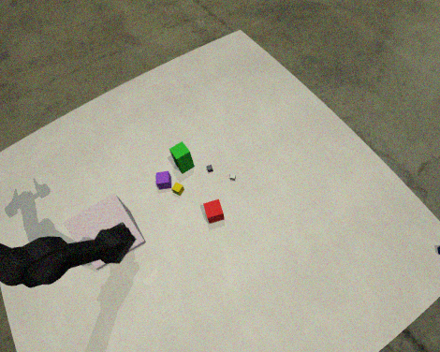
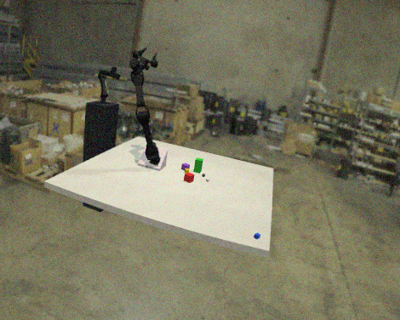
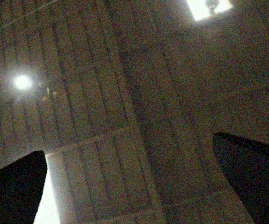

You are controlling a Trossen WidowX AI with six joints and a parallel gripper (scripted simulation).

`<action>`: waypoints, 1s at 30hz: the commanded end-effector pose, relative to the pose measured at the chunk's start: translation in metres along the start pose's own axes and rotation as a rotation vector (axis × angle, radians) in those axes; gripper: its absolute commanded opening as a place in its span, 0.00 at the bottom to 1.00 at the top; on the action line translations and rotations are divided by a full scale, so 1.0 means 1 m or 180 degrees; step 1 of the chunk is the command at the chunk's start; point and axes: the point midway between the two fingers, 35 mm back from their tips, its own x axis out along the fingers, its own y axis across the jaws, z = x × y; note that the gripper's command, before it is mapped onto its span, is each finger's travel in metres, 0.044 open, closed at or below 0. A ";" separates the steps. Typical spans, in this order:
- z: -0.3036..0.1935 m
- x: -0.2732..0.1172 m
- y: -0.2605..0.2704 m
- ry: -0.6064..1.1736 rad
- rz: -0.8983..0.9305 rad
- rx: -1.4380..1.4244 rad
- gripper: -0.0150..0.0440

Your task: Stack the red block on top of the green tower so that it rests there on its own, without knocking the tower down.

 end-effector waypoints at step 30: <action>0.072 0.010 0.361 0.0254 0.2861 0.2867 1.00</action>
